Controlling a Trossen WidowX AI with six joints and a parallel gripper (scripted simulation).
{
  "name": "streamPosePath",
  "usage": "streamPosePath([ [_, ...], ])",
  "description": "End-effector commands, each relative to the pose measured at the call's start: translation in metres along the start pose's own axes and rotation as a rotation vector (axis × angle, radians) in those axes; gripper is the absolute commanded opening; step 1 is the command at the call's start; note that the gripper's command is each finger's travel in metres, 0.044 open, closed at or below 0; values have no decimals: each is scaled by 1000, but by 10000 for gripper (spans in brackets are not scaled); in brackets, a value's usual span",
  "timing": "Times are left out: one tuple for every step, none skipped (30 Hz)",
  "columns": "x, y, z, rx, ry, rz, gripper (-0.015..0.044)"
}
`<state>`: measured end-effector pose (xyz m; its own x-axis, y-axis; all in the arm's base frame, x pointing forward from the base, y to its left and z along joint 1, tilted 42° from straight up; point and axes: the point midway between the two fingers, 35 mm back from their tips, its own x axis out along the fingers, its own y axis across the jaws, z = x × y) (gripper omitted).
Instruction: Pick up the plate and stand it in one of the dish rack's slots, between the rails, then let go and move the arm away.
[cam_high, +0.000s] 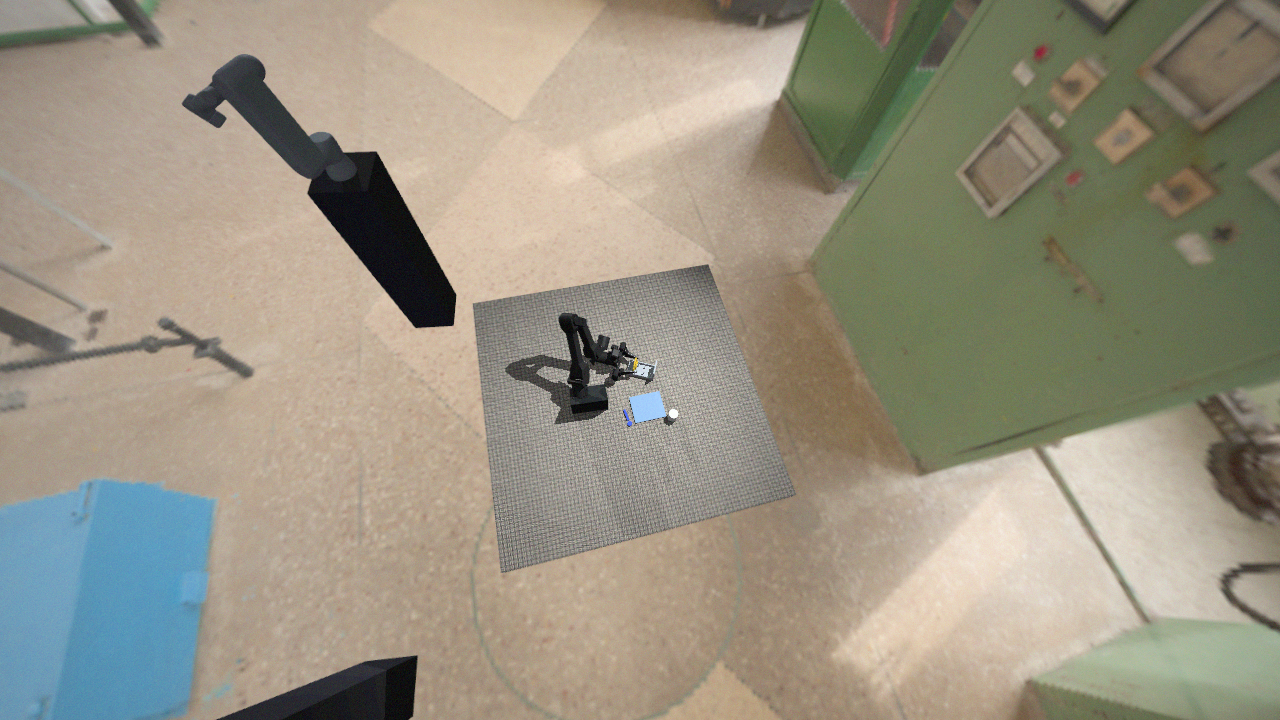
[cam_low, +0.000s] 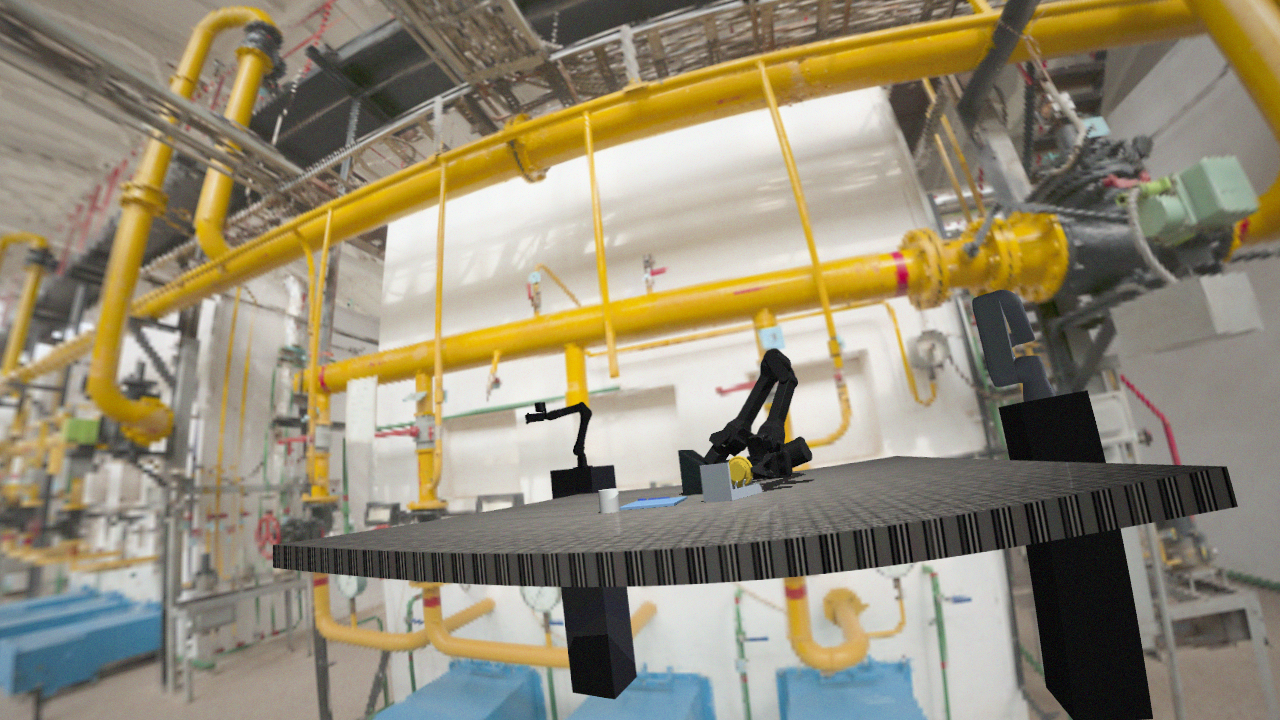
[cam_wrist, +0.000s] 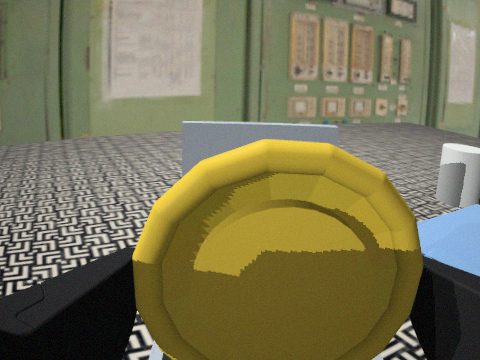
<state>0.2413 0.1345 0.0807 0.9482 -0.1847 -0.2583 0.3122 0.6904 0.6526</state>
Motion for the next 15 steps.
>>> streamPosePath([
  [0,0,0,0,0,0,341],
  [0,0,0,0,0,0,368],
  [0,0,0,0,0,0,394],
  [0,0,0,0,0,0,400],
  [0,0,0,0,0,0,400],
  [0,0,0,0,0,0,400],
  [0,0,0,0,0,0,400],
  [0,0,0,0,0,0,400],
  [0,0,0,0,0,0,400],
  [0,0,0,0,0,0,400],
  [0,0,1,0,0,-1,400],
  [1,2,5,0,1,-3,400],
  [2,3,12,-1,3,-6,400],
  [4,5,20,-1,4,-10,400],
  [5,7,28,-2,5,-12,400],
])
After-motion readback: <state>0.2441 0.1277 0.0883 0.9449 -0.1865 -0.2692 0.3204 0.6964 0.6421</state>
